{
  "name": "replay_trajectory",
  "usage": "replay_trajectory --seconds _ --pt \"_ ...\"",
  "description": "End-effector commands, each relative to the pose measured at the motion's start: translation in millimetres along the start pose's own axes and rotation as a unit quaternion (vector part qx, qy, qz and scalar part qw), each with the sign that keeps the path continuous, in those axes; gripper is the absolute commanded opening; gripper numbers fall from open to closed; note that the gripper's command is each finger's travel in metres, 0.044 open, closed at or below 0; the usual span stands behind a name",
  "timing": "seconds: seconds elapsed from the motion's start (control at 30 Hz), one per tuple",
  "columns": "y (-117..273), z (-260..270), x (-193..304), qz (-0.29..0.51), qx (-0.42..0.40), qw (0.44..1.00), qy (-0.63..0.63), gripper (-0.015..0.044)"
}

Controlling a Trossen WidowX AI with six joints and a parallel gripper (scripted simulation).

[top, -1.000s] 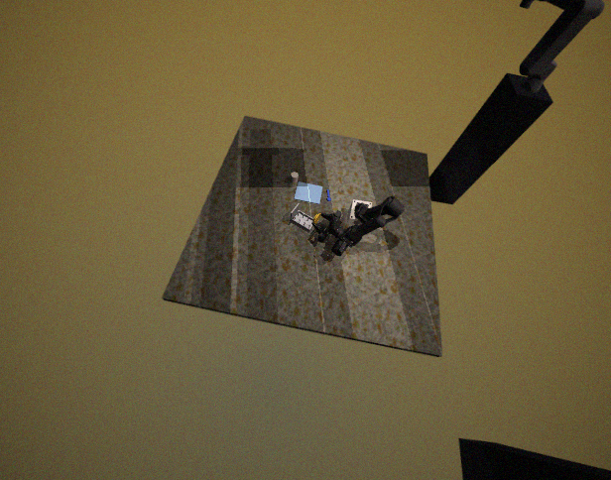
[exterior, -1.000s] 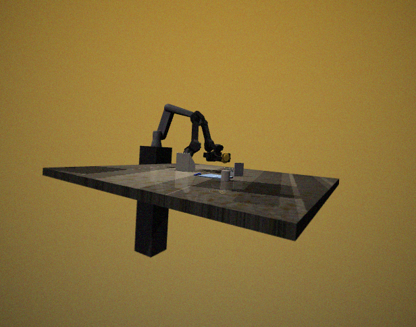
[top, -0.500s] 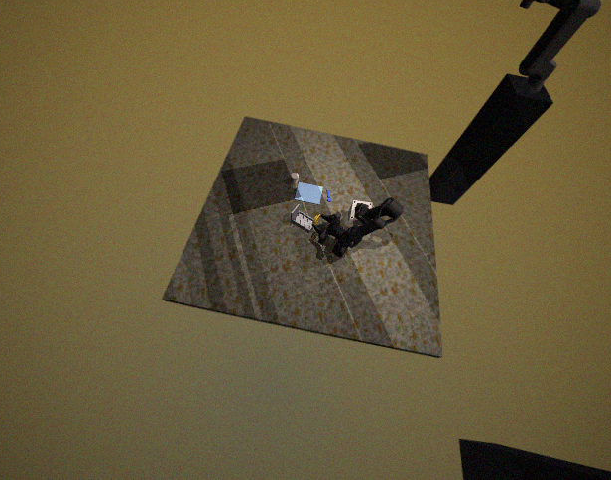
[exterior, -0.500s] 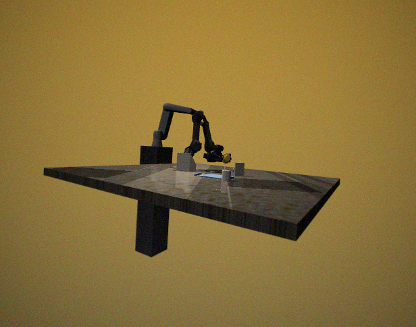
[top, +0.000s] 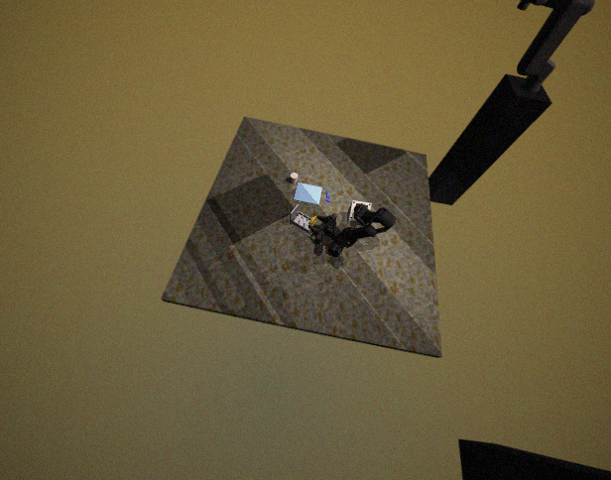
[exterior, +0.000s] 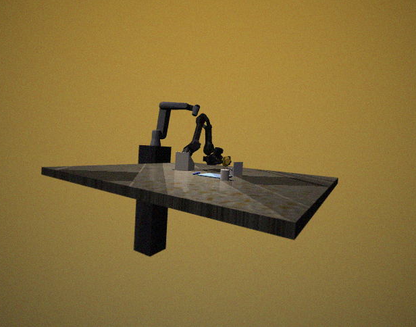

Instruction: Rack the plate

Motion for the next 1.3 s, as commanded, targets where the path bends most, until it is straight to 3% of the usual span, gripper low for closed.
replay_trajectory --seconds 0.0,1.27 --pt "-6 -2 2 0.0 0.001 1.0 0.002 0.0" --pt "-28 -5 18 0.004 -0.002 1.0 -0.001 0.0"
Point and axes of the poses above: the point midway between the two fingers, 35 mm back from their tips, its own y axis back along the fingers, its own z axis across the jaws, x = y × z, the point moved 6 cm from there along y, back along the fingers, and after that the axes turned 2 degrees about y, right-handed, at the moved point
